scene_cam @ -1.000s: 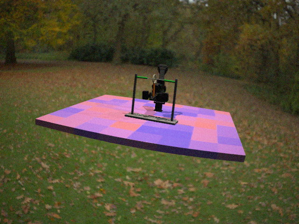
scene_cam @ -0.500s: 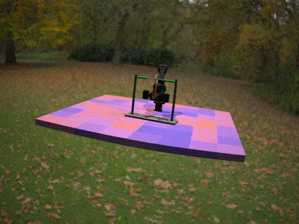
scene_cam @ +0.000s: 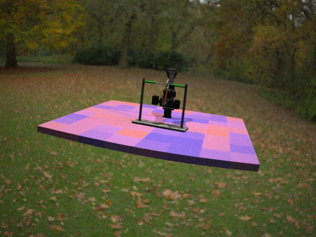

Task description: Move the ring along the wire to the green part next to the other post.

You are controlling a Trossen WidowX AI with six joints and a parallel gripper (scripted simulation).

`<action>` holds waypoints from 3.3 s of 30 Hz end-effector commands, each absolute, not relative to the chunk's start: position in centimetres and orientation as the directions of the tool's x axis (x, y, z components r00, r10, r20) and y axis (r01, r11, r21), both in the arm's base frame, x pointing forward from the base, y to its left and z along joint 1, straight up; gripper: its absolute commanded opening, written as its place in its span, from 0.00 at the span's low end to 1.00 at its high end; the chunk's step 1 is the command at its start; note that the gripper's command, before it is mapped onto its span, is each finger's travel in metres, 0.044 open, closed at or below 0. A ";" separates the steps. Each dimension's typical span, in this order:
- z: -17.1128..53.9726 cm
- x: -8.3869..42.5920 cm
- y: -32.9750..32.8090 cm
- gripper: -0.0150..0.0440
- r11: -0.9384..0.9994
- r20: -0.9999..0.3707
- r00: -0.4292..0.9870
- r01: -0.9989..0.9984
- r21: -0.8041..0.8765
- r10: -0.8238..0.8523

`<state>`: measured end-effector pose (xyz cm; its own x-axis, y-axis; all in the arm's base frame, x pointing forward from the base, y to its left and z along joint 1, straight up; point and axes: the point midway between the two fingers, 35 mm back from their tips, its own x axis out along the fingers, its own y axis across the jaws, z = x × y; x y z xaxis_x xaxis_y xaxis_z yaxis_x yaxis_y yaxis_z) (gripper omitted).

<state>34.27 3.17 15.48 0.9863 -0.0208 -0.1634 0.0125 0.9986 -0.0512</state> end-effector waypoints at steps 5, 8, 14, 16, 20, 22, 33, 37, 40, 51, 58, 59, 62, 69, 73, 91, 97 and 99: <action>15.5 34.3 4.3 0.00 0.999 -0.161 0.987 0.025 -0.035 -0.031; 15.5 34.4 4.7 0.00 0.999 -0.160 0.986 0.032 -0.026 -0.036; 15.5 34.4 5.5 0.00 0.999 -0.160 0.986 0.045 -0.010 -0.046; 15.5 34.5 5.7 0.00 0.999 -0.159 0.986 0.048 -0.006 -0.048; 15.5 34.5 6.2 0.00 0.999 -0.159 0.986 0.052 0.001 -0.051; 15.5 34.5 6.4 0.00 0.999 -0.159 0.986 0.053 0.003 -0.051; 15.5 34.6 7.6 0.00 0.999 -0.159 0.986 0.052 0.008 -0.050; 15.5 34.7 8.0 0.00 0.999 -0.159 0.986 0.050 0.009 -0.048; 15.5 34.7 8.3 0.00 0.999 -0.159 0.986 0.048 0.009 -0.046; 15.5 34.8 9.4 0.00 0.999 -0.159 0.986 0.042 0.009 -0.040; 15.3 34.9 9.8 0.00 0.999 -0.159 0.987 0.039 0.010 -0.037; 15.2 34.9 9.8 0.00 0.999 -0.159 0.987 0.039 0.010 -0.037; 14.8 34.9 9.8 0.00 0.999 -0.159 0.987 0.039 0.010 -0.037; 13.7 34.9 9.8 0.00 0.999 -0.159 0.987 0.039 0.009 -0.037; 13.4 34.9 9.8 0.00 0.999 -0.159 0.987 0.039 0.009 -0.037; 13.5 34.9 9.8 0.09 0.999 -0.159 0.987 0.034 0.006 -0.033; 13.5 34.9 9.8 0.36 0.999 -0.159 0.987 0.034 0.006 -0.033; 13.5 34.9 9.8 0.44 0.999 -0.159 0.987 0.034 0.006 -0.033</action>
<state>34.90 9.85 13.47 0.9867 -0.0328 -0.1594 0.0342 0.9994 0.0056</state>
